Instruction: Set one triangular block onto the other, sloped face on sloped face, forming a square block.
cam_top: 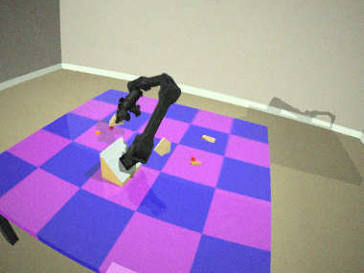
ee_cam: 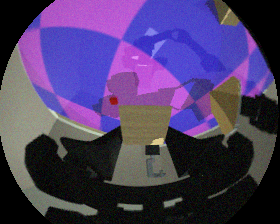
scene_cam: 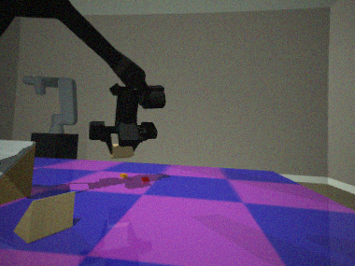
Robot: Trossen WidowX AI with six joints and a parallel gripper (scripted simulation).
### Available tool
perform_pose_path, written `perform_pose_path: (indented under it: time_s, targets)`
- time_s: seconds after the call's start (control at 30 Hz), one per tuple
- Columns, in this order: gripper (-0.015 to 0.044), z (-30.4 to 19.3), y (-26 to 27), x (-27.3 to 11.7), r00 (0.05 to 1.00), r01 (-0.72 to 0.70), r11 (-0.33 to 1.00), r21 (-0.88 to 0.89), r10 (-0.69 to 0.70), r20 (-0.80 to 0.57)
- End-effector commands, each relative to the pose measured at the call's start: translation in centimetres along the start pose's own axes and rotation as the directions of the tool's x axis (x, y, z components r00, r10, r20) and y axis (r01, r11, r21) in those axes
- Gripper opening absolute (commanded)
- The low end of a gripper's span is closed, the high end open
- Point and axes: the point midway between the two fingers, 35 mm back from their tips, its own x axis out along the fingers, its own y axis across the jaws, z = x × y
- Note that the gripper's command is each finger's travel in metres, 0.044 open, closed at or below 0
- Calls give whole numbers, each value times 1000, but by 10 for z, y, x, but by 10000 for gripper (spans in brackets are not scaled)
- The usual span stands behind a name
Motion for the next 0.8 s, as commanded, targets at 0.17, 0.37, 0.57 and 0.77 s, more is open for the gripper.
perform_pose_path:
  time_s: [0.17,0.37,0.57,0.77]
  targets:
    - [0,-7,3,0,975,87,977,-195,-43,219]
    - [0,-12,4,-1,933,169,938,-303,-53,356]
    - [0,-18,6,-3,872,265,880,-394,-45,487]
    - [0,-21,7,-5,842,307,852,-424,-36,538]
